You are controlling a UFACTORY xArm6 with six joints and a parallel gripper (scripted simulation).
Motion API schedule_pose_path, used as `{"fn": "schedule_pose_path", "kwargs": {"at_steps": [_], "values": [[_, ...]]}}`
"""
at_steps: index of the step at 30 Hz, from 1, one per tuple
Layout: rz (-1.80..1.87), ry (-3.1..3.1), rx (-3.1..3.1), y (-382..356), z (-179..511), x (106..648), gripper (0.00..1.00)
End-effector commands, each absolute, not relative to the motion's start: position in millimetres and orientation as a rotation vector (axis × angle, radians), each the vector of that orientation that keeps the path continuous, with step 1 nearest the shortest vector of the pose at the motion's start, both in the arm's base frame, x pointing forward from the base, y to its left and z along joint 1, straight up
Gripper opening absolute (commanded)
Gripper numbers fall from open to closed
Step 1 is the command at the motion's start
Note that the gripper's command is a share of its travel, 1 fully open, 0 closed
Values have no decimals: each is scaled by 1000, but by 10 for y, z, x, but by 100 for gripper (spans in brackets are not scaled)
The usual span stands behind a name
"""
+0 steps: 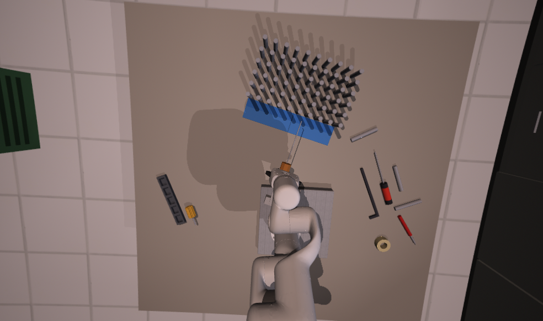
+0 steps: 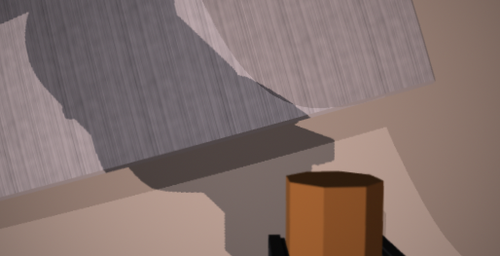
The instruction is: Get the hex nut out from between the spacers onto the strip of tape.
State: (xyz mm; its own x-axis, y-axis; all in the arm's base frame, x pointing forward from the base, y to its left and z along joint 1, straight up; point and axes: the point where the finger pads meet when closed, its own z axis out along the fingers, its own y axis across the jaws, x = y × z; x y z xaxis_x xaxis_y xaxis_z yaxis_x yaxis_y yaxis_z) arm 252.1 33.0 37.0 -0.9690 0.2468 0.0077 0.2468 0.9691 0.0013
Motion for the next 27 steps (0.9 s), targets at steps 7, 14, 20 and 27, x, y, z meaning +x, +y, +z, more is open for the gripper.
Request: {"fn": "schedule_pose_path", "kwargs": {"at_steps": [7, 14, 20, 27], "values": [[-5, -3113, -390, 334, 242, 2543, 0], [-5, -3113, -390, 334, 202, 2543, 0], [-5, -3113, -390, 334, 200, 2543, 0], [-5, -3113, -389, 334, 180, 2543, 0]]}}
